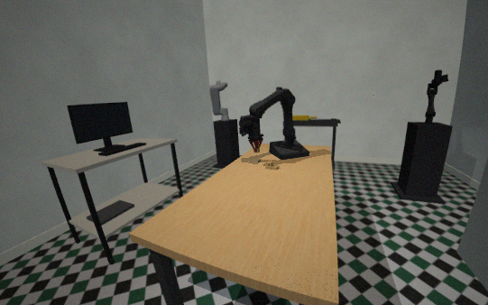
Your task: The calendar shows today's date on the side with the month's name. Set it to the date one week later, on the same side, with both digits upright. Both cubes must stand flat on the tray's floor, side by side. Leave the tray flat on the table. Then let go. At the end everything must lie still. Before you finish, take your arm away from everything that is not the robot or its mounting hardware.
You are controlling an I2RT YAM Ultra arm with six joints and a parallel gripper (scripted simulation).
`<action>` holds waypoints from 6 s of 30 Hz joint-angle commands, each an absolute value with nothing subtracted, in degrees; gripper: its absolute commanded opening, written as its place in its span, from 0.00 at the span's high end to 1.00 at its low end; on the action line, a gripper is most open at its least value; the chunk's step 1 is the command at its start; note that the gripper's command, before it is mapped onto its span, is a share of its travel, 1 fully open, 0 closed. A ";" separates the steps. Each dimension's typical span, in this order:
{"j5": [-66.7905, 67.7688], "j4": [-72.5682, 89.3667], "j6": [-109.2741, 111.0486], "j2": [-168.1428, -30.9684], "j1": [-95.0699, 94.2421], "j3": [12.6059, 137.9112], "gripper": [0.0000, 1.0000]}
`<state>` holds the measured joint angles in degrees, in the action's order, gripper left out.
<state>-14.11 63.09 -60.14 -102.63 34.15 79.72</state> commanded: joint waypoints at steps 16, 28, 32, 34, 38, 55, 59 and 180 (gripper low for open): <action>-11.77 64.09 -81.62 -90.11 14.02 73.86 0.74; -11.75 63.61 -81.71 -90.21 13.94 73.49 0.74; -11.71 62.24 -81.96 -90.50 13.68 72.46 0.74; -11.68 61.18 -82.16 -90.74 13.49 71.68 0.74; -11.64 59.89 -82.39 -91.06 13.26 70.76 0.74; -11.36 49.89 -84.15 -94.44 11.52 64.48 0.74; -11.34 49.13 -84.28 -94.76 11.39 64.07 0.74; -11.38 49.14 -84.04 -95.14 11.64 64.42 0.74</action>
